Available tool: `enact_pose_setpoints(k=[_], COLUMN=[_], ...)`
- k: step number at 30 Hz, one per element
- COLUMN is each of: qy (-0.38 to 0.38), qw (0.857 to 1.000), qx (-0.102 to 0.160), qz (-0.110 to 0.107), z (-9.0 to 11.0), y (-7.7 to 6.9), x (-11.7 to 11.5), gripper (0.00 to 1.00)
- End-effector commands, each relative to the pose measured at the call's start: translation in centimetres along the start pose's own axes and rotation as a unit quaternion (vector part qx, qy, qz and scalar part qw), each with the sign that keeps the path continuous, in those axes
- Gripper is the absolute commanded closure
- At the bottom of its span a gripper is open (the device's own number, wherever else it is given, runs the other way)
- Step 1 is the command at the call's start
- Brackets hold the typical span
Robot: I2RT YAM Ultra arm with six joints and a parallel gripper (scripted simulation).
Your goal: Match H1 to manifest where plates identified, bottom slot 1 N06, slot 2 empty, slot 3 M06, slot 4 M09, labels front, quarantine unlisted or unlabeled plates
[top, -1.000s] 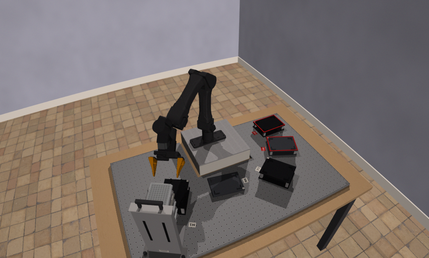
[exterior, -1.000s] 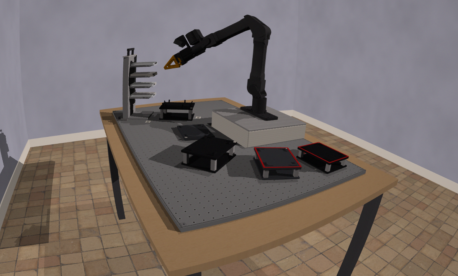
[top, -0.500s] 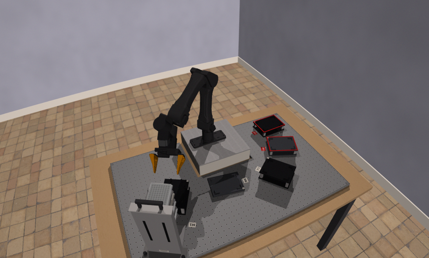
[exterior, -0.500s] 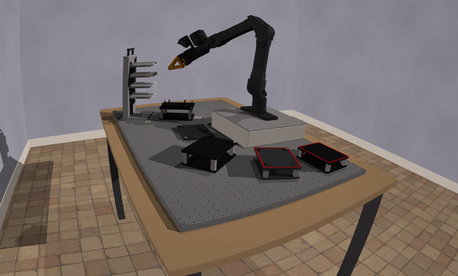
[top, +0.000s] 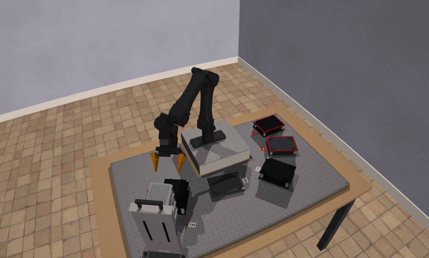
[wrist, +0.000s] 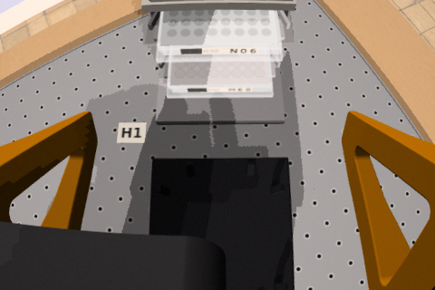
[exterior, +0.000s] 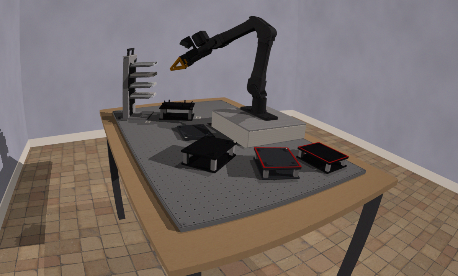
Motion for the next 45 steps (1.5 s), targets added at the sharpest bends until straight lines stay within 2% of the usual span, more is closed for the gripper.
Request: enact_pose_setpoints(k=[1, 4, 6, 11, 12, 14, 19, 21, 22, 29, 42, 45], qy=[-0.005, -0.010, -0.005, -0.006, -0.019, -0.005, -0.005, -0.008, -0.014, -0.009, -0.010, -0.010], qw=[1.000, 1.000, 1.000, 1.000, 0.999, 1.000, 1.000, 1.000, 1.000, 1.000, 1.000, 1.000], qx=[-0.005, -0.017, -0.005, -0.007, -0.037, -0.006, -0.004, -0.012, -0.023, -0.023, -0.023, -0.023], qz=[-0.006, -0.004, -0.006, -0.006, -0.001, -0.006, -0.006, -0.005, -0.006, 0.000, -0.001, -0.001], z=[0.4, -0.1, 1.2, 1.5, -0.9, 2.0, 2.8, 2.6, 1.2, 1.1, 0.7, 0.7], y=[0.5, 0.4, 1.0, 1.1, 0.3, 1.4, 1.9, 1.7, 2.1, 2.9, 5.1, 5.1], x=[0.0, 0.0, 0.0, 0.0, 0.0, -0.1, -0.1, -0.1, -0.1, -0.3, -0.1, -0.1], gripper=[0.00, 0.00, 0.00, 0.00, 0.00, 0.00, 0.00, 0.00, 0.00, 0.00, 0.00, 0.00])
Point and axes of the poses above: the point where the finger pads meet when closed, its own y axis out along the fingers, its own x axis across the jaws, z = x × y, the point moved 5 cm from there along -y, back along the fingers, and after that the axes turned 5 degrees about y, right-handed, at the moved point
